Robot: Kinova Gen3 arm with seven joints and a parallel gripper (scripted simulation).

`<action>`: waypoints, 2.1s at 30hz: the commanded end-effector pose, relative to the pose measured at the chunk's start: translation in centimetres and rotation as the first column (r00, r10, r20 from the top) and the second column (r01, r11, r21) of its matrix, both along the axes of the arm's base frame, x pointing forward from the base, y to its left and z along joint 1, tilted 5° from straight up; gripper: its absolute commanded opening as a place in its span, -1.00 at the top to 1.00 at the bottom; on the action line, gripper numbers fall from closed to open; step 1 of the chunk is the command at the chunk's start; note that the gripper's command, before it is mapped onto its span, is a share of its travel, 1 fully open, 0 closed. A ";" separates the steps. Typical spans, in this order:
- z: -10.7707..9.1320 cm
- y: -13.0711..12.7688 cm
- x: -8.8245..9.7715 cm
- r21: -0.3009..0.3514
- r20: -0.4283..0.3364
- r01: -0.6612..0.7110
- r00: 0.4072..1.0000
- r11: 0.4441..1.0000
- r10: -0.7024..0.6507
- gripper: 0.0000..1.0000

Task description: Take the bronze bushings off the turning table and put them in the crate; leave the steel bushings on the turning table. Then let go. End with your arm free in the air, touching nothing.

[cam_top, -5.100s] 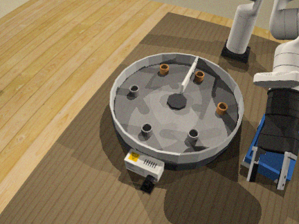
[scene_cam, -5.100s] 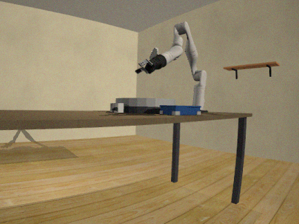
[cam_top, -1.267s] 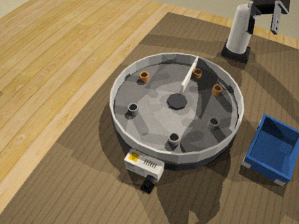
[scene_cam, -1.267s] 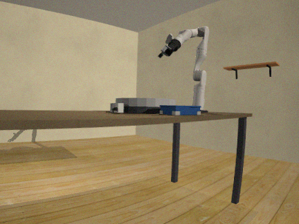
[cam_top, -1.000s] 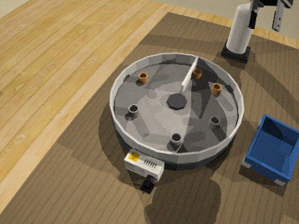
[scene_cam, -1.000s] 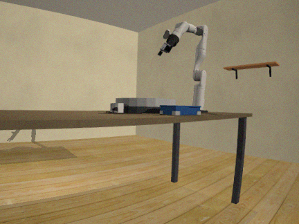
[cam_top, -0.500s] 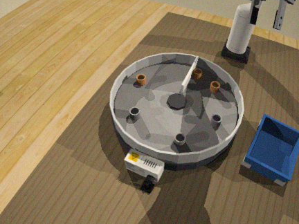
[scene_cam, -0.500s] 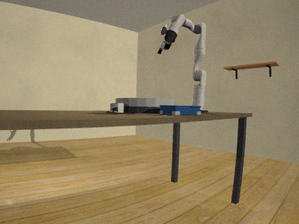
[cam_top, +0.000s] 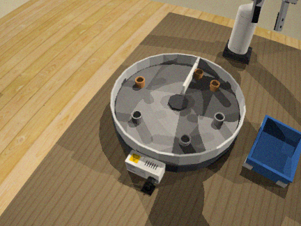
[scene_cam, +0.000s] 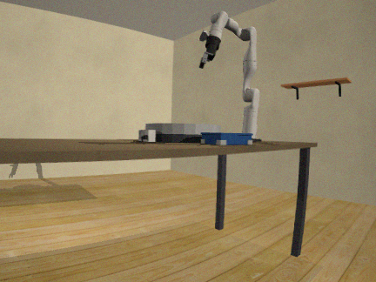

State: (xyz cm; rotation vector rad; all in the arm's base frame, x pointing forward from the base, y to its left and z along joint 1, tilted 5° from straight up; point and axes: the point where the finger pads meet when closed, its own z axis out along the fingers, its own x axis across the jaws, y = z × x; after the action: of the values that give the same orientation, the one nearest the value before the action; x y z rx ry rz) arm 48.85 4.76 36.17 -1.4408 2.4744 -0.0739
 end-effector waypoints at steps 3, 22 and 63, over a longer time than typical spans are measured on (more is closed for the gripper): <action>-1.1 0.0 -0.5 -0.020 -0.118 -0.008 0.993 1.000 0.006 -1.00; -0.9 0.0 -0.5 -0.049 -0.321 -0.035 0.947 0.998 0.017 -1.00; -6.4 -4.0 -8.3 -0.050 -0.323 -0.035 0.946 0.998 0.017 -1.00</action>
State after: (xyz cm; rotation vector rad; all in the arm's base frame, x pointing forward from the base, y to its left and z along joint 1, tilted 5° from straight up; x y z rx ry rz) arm 40.54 0.73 29.61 -1.6227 2.7300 0.1118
